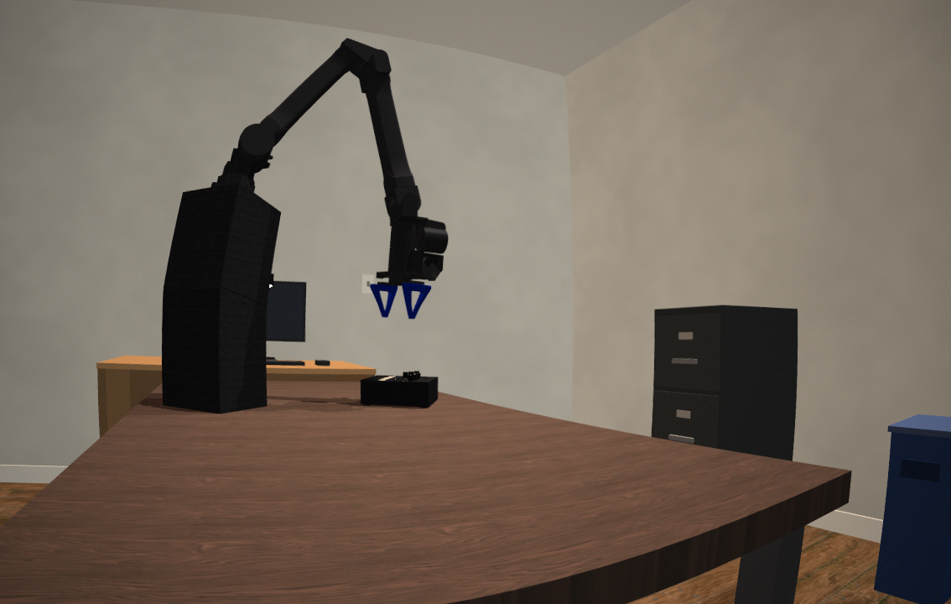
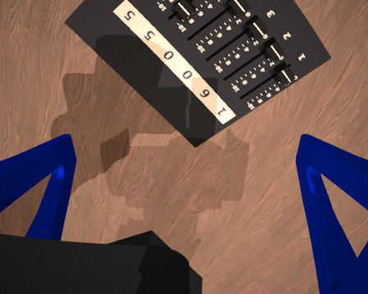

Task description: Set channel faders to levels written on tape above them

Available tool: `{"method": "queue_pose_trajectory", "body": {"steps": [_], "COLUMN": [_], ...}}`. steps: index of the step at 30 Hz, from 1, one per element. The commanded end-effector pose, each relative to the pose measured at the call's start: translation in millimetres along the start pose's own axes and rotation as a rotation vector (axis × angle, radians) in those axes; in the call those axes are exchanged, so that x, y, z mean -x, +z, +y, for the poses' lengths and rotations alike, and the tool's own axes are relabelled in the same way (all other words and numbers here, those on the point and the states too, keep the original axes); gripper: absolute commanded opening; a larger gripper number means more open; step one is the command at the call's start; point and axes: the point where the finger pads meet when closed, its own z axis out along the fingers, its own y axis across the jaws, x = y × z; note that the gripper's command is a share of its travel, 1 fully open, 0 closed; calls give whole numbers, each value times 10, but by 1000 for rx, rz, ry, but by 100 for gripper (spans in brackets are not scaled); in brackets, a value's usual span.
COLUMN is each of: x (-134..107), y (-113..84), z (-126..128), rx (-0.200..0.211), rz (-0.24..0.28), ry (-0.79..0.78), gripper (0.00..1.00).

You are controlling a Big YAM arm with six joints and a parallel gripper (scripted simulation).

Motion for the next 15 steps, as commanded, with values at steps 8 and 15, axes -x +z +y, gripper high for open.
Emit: {"method": "queue_pose_trajectory", "body": {"steps": [8, 15], "x": [171, 159], "y": [-66, -78], "z": [-48, -58], "rx": [-53, -51], "rz": [-65, -59], "ry": [342, 346], "gripper": [100, 100]}}
